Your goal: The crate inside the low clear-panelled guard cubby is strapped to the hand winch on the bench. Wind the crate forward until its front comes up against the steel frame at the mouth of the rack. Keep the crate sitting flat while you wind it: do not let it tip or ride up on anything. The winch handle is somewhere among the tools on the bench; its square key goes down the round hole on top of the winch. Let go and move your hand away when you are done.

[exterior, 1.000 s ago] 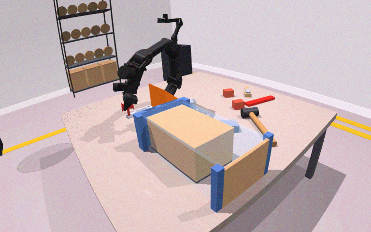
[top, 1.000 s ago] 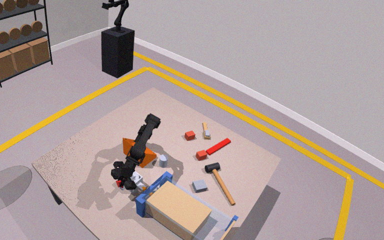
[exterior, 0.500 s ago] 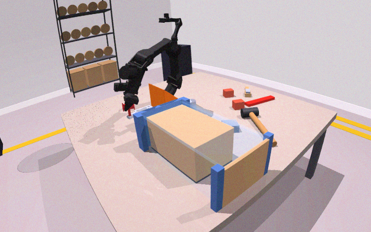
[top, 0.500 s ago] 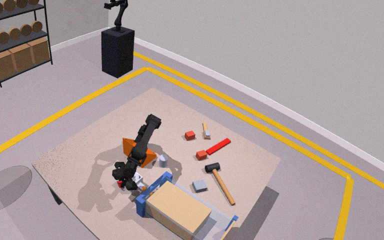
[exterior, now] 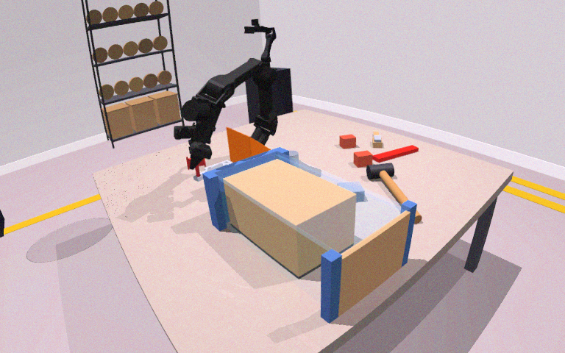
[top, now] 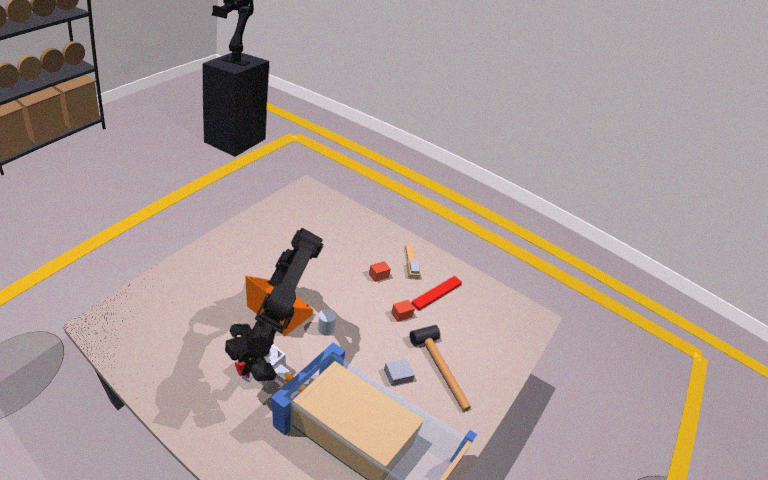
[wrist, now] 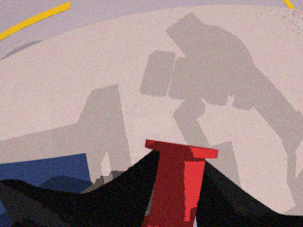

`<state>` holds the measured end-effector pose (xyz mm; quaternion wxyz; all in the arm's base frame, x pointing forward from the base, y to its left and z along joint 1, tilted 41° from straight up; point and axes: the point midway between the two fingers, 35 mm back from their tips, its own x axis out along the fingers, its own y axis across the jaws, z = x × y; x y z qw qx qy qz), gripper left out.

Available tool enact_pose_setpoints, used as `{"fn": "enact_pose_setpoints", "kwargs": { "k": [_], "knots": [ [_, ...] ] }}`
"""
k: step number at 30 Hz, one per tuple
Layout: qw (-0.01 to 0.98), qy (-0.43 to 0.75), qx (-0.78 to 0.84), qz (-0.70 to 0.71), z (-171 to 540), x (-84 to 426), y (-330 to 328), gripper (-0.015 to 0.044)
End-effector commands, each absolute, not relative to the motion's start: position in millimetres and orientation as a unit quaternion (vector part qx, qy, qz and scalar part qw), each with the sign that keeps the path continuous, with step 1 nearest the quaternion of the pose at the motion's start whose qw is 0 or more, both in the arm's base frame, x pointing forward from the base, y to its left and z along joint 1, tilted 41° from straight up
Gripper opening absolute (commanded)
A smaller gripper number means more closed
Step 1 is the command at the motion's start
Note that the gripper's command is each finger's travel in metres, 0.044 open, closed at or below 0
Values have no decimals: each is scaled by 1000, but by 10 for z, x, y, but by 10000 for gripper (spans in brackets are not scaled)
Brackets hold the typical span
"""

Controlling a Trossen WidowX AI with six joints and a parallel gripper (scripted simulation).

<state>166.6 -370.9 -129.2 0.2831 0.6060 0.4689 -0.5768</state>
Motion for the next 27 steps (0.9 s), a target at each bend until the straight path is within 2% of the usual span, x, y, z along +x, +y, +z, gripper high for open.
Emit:
{"fn": "enact_pose_setpoints", "kwargs": {
  "k": [1, 27],
  "knots": [
    [294, 476, 621, -549, -1246, 1954, -3583, 0],
    [294, 476, 622, -548, -1152, 2139, -3495, 0]
  ]
}}
